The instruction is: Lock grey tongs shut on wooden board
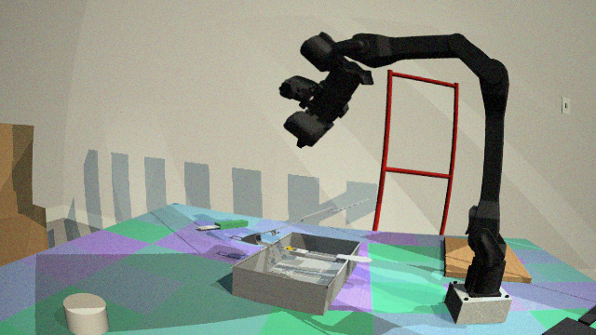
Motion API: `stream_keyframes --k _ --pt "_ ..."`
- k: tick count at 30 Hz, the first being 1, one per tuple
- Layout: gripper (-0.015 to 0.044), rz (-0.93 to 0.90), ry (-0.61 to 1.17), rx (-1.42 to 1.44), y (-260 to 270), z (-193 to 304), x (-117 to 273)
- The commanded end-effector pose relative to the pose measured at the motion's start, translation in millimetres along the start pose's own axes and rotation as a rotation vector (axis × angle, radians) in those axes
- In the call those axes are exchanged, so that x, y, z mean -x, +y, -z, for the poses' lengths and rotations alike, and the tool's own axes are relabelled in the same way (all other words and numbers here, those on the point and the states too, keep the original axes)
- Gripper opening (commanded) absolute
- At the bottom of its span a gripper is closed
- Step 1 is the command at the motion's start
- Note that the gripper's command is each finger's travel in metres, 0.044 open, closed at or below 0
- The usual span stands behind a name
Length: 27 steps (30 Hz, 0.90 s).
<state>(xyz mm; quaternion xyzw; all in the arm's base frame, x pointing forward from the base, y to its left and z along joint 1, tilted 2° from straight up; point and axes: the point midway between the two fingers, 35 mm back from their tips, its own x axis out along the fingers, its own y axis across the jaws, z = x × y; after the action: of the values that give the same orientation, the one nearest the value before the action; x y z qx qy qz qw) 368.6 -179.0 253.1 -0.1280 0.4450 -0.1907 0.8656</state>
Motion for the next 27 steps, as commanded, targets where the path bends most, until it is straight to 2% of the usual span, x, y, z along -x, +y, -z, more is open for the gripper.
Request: stream_keyframes --k 1,8,27 --pt "-0.0150 -0.176 0.165 0.008 50.0 17.9 -18.5" --pt "-0.0150 -0.433 0.550 0.007 133.6 64.4 -23.8" --pt "-0.0150 -0.438 0.561 0.007 139.7 70.2 -31.9"
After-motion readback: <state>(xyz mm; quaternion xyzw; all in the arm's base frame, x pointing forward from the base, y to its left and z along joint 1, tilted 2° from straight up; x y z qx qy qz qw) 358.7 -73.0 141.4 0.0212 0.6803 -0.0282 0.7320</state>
